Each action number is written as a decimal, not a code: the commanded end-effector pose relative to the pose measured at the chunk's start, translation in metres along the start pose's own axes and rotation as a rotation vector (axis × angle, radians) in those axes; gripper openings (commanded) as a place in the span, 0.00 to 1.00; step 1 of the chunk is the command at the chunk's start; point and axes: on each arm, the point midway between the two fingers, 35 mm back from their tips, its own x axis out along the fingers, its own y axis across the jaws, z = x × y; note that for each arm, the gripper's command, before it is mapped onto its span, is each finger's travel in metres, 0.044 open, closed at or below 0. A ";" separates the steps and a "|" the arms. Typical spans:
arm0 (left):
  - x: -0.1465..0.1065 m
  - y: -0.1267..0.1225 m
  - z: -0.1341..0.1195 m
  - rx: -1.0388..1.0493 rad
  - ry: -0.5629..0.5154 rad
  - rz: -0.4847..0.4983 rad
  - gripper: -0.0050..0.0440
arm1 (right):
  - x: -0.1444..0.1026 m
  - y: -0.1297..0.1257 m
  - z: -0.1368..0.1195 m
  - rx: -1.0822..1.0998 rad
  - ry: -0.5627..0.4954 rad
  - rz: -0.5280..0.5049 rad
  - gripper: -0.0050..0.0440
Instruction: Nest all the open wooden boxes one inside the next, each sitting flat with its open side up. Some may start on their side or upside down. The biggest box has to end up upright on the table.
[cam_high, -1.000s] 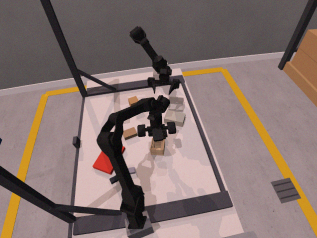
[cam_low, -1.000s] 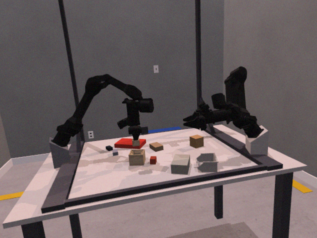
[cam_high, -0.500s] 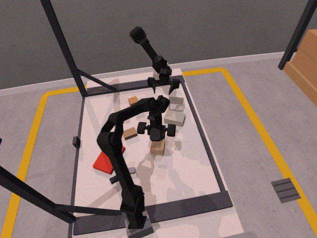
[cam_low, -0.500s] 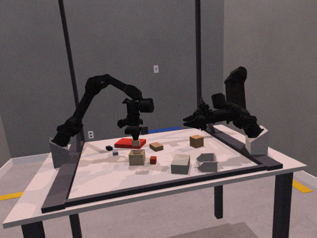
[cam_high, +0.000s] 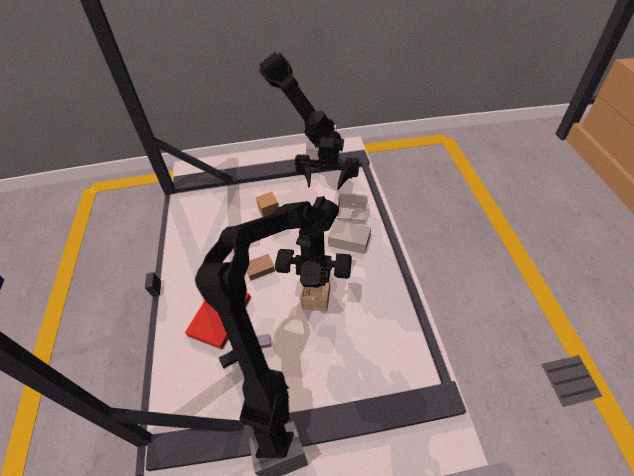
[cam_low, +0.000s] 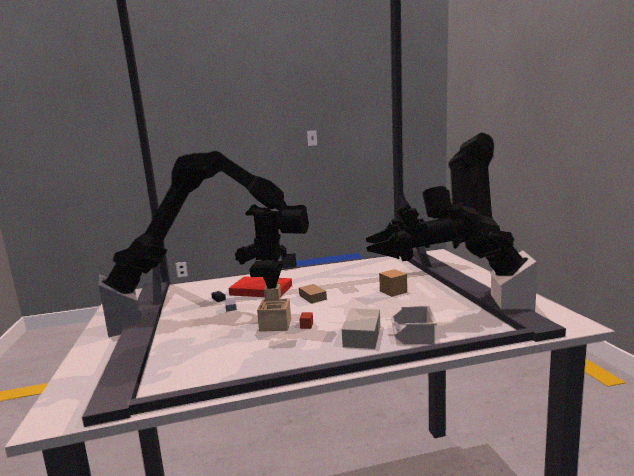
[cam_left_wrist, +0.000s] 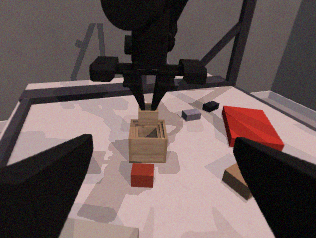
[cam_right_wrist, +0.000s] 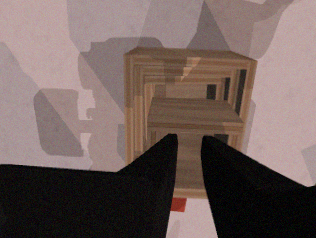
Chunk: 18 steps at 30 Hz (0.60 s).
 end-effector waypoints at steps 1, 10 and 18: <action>-0.001 0.000 -0.001 -0.007 0.003 0.001 0.92 | 0.001 -0.001 -0.001 -0.002 0.008 0.005 0.37; -0.001 0.000 -0.001 -0.007 0.003 0.001 0.92 | 0.016 -0.001 -0.001 -0.002 0.007 0.005 0.37; -0.001 0.000 -0.001 -0.007 0.003 0.001 0.92 | 0.018 -0.002 -0.002 -0.005 0.014 0.005 0.37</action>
